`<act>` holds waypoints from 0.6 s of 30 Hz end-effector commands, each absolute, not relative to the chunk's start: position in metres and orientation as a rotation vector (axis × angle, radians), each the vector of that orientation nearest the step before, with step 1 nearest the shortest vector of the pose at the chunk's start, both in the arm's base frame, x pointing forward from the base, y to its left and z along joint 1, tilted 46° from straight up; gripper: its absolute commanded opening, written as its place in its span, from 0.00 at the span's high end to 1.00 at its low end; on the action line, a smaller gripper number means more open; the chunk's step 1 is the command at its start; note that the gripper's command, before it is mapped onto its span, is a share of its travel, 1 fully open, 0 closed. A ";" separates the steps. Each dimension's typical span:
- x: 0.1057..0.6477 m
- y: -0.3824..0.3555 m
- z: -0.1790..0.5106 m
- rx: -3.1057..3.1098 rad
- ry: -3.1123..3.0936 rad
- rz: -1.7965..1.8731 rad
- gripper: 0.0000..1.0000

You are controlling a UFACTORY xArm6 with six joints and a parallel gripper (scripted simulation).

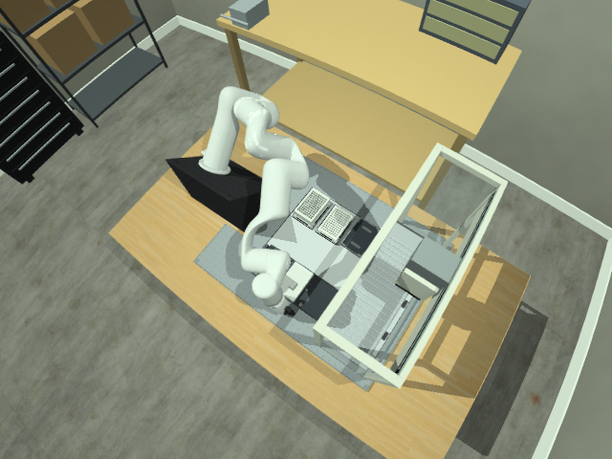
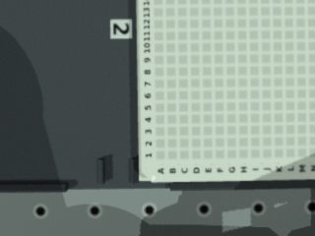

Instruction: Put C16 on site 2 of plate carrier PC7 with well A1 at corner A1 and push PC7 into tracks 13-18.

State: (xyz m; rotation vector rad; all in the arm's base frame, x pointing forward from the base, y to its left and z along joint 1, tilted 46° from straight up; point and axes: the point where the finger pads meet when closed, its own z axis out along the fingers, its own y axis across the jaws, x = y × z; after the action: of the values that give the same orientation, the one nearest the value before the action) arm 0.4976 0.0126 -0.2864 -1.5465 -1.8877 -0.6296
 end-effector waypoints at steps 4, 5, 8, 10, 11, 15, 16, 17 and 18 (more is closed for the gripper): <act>0.499 0.015 -0.289 -1.549 -1.891 -0.633 0.00; 0.499 0.015 -0.289 -1.549 -1.891 -0.633 0.00; 0.499 0.015 -0.289 -1.549 -1.891 -0.633 0.00; 0.499 0.015 -0.289 -1.549 -1.891 -0.633 0.00; 0.499 0.015 -0.289 -1.549 -1.891 -0.633 0.00; 0.499 0.015 -0.289 -1.549 -1.891 -0.633 0.00; 0.499 0.015 -0.288 -1.549 -1.891 -0.633 0.00; 0.499 0.015 -0.288 -1.549 -1.891 -0.633 0.00; 0.499 0.016 -0.288 -1.549 -1.891 -0.633 0.00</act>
State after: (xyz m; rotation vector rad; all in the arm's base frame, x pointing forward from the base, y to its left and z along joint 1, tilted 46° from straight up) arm 0.4968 0.0164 -0.2899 -1.5466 -1.8876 -0.6296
